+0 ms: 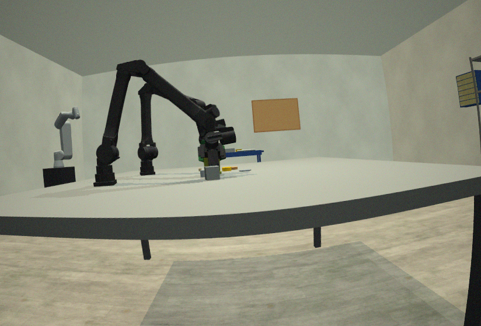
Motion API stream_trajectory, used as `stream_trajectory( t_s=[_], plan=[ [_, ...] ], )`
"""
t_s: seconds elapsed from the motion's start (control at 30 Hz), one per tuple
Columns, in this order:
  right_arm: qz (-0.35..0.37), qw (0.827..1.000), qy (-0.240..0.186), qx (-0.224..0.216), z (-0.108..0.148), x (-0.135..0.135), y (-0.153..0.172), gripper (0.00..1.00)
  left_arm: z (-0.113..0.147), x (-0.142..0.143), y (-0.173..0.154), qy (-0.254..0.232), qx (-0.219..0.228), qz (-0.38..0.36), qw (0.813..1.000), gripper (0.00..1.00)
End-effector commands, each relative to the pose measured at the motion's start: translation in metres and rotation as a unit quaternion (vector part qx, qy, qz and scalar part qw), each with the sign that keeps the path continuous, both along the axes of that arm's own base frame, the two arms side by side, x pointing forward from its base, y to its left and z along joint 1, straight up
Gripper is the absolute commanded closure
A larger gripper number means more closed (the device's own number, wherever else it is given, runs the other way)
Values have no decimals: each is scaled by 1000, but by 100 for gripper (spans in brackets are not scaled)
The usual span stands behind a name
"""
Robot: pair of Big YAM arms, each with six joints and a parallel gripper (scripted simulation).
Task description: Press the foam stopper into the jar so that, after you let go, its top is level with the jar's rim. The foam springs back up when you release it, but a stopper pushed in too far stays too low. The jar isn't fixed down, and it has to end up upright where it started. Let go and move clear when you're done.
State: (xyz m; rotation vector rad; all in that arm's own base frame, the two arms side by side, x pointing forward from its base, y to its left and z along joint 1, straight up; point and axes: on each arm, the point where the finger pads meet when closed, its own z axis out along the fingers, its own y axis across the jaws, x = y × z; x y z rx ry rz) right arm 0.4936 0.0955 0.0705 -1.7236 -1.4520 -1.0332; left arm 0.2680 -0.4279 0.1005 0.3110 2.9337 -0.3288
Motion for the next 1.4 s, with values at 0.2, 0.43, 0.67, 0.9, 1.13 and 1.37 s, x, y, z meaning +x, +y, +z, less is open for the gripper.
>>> stream_trajectory(
  t_s=[0.2, 0.43, 0.67, 0.9, 1.13, 1.37],
  plan=[
    [-17, 1000, 4, -3, 1, 5, -10, 36, -50, -5, 0, 18, 29, -5, 999, 100],
    [-17, 1000, 4, -3, 1, 5, -10, 36, -29, -4, -2, 9, 14, -6, 1000, 100],
    [-17, 1000, 4, -3, 1, 5, -10, 36, -8, -2, -5, 13, 21, -6, 1000, 100],
    [-17, 1000, 4, -3, 1, 5, -10, 36, 7, 0, -9, 11, 18, -7, 1000, 100],
    [-17, 1000, 4, -3, 1, 5, -10, 36, 46, 3, -13, -2, -2, -7, 1000, 100],
    [-17, 1000, 4, -3, 1, 5, -10, 36, 64, 3, -14, -2, -3, -8, 1000, 100]
  ],
)
